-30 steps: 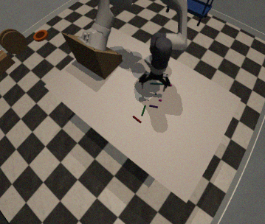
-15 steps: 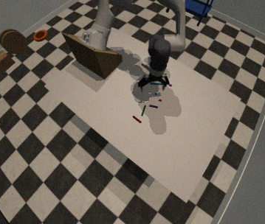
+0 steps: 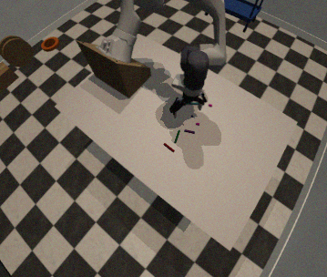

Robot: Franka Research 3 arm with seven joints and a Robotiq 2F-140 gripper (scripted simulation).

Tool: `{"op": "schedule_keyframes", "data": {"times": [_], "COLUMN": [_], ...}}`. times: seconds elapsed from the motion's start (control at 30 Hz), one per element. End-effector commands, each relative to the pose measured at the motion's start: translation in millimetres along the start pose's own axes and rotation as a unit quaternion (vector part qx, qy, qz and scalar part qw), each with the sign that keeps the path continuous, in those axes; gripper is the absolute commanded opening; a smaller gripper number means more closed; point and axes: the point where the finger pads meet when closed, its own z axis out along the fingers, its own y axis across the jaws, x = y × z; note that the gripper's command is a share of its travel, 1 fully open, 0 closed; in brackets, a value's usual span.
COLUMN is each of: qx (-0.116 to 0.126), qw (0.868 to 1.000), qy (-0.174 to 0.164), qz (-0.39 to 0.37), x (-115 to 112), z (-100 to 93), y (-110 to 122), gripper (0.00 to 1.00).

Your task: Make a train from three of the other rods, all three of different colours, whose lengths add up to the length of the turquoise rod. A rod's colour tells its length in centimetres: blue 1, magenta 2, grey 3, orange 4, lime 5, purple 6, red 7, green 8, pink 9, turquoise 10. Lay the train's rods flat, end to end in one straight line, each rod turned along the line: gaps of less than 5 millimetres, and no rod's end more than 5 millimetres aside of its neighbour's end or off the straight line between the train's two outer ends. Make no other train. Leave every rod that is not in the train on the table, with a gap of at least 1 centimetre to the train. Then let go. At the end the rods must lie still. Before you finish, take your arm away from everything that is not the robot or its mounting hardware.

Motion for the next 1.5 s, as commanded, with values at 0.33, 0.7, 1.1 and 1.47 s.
{"op": "schedule_keyframes", "data": {"times": [0.33, 0.7, 1.1, 1.47], "qx": [-0.003, -0.002, -0.001, 0.0], "qw": [0.985, 0.964, 0.93, 0.885], "qy": [-0.007, -0.008, -0.008, -0.008], "qz": [-0.17, -0.265, -0.369, -0.465], "x": [-11, -17, -23, -29], "z": [-1.1, -1.1, -1.2, -1.5], "y": [-11, -19, -29, -38], "gripper": [1.0, 1.0, 1.0, 1.0]}}
